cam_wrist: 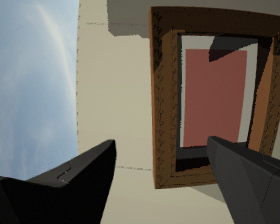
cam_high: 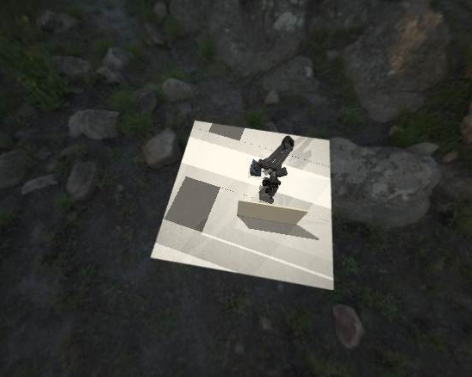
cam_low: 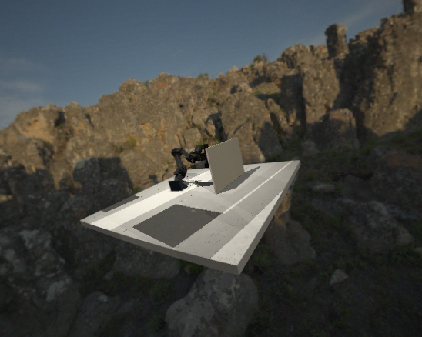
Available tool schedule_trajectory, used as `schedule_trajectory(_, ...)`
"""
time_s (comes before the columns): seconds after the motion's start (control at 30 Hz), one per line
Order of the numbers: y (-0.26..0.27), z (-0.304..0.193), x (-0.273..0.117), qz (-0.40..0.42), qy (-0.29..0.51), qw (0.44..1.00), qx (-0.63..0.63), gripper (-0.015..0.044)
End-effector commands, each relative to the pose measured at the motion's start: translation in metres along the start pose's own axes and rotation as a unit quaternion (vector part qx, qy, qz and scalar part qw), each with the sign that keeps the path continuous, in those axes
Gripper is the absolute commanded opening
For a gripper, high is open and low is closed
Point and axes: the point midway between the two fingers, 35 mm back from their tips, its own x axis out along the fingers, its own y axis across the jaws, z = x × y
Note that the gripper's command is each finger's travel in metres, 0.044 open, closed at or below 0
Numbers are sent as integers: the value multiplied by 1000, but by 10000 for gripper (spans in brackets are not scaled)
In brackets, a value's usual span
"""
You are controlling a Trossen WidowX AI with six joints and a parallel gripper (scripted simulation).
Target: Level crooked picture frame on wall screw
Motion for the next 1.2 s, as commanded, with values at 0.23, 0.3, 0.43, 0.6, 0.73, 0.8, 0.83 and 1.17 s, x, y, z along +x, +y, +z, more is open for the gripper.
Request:
schedule_trajectory(0.23,-6,4,25,-1,-2,1000,2,260)
schedule_trajectory(0.3,-6,4,25,-1,-2,1000,2,260)
schedule_trajectory(0.43,-6,4,25,-1,-2,1000,2,260)
schedule_trajectory(0.6,-6,4,25,-1,-2,1000,2,260)
schedule_trajectory(0.73,-6,4,28,0,-2,1000,2,260)
schedule_trajectory(0.8,-5,4,30,0,-2,1000,2,260)
schedule_trajectory(0.83,-5,3,32,0,-2,1000,2,260)
schedule_trajectory(1.17,-5,3,48,0,-2,1000,2,260)
